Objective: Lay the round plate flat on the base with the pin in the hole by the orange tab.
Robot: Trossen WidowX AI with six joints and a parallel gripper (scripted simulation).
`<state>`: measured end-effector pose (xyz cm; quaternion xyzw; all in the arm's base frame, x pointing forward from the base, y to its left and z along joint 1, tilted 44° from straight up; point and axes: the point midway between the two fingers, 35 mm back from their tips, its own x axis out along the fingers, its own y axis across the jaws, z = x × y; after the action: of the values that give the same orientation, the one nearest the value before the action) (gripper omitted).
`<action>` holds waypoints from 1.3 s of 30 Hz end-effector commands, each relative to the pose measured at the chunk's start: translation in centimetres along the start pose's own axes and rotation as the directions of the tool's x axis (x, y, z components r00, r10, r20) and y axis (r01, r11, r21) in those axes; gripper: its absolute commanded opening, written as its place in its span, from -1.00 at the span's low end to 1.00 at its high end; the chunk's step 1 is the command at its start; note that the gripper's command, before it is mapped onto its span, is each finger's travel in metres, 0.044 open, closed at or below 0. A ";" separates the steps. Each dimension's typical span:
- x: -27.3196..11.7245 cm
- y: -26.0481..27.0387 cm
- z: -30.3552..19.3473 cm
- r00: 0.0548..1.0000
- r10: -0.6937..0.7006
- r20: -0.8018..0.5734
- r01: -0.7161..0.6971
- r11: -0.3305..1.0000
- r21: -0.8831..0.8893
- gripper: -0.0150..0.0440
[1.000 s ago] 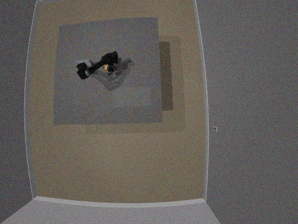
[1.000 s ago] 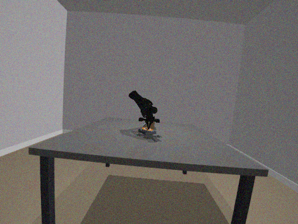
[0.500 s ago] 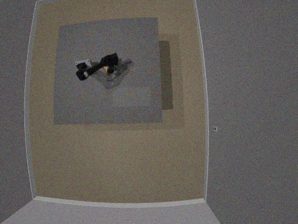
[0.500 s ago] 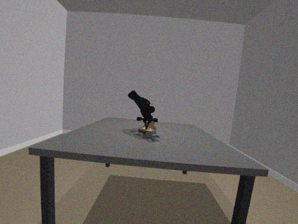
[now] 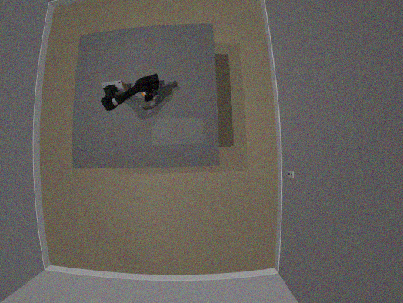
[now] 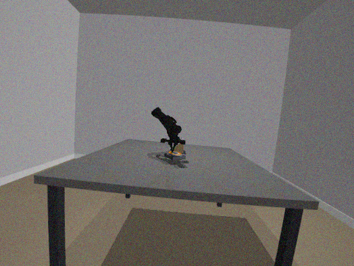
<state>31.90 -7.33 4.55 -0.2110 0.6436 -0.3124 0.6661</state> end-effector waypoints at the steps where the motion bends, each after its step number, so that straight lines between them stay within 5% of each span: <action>1: 0.5 -0.4 -0.7 1.000 -0.012 -0.020 0.011 1.000 -0.011 -0.49; 39: -3.2 -0.9 -1.1 1.000 -0.015 -0.017 0.014 1.000 -0.020 -0.49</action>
<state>30.79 -5.64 7.47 -0.2179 0.6496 -0.3139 0.6573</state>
